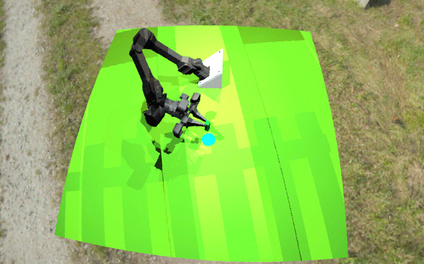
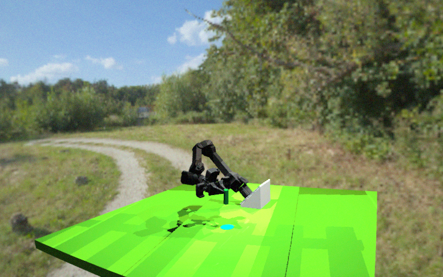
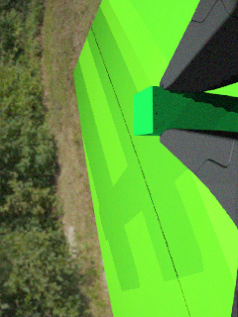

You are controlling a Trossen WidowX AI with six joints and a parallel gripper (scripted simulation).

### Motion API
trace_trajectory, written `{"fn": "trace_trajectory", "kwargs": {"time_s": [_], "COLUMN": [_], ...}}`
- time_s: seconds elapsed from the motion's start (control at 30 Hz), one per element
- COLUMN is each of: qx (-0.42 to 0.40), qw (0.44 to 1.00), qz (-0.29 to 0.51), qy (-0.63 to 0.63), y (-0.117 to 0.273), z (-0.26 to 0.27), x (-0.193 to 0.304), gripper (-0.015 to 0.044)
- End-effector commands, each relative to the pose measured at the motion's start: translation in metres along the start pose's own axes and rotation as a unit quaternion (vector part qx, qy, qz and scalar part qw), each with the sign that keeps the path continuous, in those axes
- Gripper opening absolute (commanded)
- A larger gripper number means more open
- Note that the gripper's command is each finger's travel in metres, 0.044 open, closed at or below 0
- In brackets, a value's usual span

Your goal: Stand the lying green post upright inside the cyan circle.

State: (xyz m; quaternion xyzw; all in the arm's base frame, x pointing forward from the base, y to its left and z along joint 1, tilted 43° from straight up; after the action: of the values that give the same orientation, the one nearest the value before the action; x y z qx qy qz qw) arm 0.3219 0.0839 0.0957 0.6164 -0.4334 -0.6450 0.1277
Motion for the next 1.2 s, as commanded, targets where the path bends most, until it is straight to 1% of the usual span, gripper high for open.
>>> {"fn": "trace_trajectory", "kwargs": {"time_s": [0.0,0.7,0.8,1.17], "qx": [0.002,0.005,0.005,0.005], "qw": [1.000,1.000,1.000,1.000], "qz": [-0.014,-0.022,-0.020,-0.018], "qy": [0.009,0.014,0.013,0.012], "y": [0.002,0.004,0.002,-0.005], "z": [0.002,0.002,-0.001,-0.013], "x": [0.001,0.002,0.011,0.069], "gripper": [0.0023,0.0023,0.0023,0.0023]}}
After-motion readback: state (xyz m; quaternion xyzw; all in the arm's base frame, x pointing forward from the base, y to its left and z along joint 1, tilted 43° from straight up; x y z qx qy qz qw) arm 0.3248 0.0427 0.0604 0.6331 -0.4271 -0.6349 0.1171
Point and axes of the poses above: the point midway between the two fingers, 35 mm back from their tips, its own y axis back along the fingers, its own z axis across the jaws, x = y × z, the point moved 1 cm from there along y, back along the fingers, and after that the axes turned 10 degrees about -y, right-handed, at the moved point
